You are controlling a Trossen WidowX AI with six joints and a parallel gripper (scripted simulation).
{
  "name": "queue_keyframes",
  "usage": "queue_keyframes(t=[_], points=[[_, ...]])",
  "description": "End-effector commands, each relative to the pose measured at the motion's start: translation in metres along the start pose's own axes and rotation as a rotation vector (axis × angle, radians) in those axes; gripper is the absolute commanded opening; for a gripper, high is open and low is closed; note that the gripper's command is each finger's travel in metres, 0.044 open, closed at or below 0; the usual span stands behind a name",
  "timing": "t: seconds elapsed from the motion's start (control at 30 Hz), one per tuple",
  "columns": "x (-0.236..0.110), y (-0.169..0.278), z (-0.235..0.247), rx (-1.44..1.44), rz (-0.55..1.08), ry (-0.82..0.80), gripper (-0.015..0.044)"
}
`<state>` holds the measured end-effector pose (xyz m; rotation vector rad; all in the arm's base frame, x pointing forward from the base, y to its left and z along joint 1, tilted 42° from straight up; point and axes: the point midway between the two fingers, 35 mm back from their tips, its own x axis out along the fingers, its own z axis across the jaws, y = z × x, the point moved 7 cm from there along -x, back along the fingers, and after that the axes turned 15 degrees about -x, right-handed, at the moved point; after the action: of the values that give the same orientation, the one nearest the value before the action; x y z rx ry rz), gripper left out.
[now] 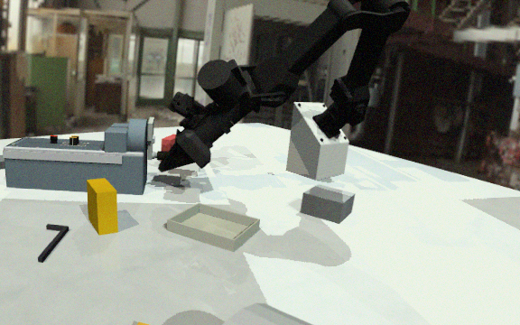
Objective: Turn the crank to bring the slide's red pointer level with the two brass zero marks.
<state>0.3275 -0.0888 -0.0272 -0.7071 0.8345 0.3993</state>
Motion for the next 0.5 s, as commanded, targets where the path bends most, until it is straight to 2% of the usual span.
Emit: queue_keyframes(t=[0.0,0.47], points=[[0.0008,-0.0015,0.0076,-0.009,0.000,-0.023,0.0000],[0.0006,-0.0019,0.0087,-0.009,0.000,-0.023,0.0000]])
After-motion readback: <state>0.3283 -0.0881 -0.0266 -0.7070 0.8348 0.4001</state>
